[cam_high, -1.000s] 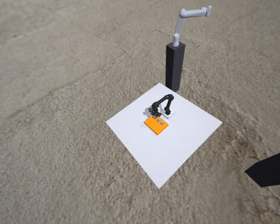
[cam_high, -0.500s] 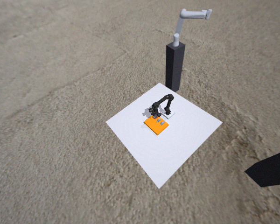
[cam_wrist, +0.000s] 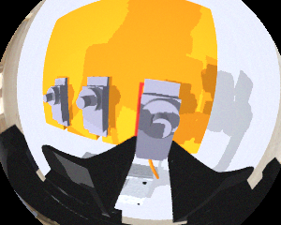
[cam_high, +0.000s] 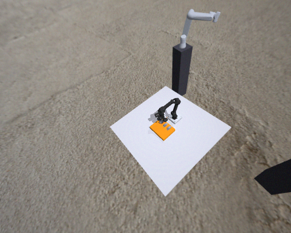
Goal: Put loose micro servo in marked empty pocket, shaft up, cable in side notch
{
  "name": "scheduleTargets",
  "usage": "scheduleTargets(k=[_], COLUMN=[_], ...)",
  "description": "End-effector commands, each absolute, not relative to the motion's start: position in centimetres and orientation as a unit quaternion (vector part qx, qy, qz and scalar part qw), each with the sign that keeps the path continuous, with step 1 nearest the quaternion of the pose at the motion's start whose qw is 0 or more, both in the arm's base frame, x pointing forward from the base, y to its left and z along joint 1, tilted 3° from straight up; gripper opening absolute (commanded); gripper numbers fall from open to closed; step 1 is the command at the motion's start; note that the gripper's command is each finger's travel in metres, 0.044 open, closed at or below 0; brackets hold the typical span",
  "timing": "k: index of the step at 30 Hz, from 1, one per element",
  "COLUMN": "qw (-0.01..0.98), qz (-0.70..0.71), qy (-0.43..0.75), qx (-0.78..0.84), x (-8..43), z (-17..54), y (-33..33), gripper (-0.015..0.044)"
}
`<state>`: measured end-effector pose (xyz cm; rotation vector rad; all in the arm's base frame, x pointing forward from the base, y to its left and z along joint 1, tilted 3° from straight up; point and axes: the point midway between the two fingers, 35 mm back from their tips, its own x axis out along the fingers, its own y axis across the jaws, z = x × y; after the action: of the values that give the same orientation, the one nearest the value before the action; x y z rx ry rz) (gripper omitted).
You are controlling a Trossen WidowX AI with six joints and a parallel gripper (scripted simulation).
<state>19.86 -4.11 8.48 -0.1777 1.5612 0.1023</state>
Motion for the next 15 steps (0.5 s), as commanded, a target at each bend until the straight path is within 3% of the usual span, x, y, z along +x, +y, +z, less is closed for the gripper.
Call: scheduleTargets(k=[1,15], qw=[0.706,0.706], qz=[0.047,0.047], qy=[0.702,0.702], qx=[-0.081,-0.081], x=[19.9,19.9], z=[8.1,7.0], y=[-4.1,-4.2], gripper=[0.0,0.0])
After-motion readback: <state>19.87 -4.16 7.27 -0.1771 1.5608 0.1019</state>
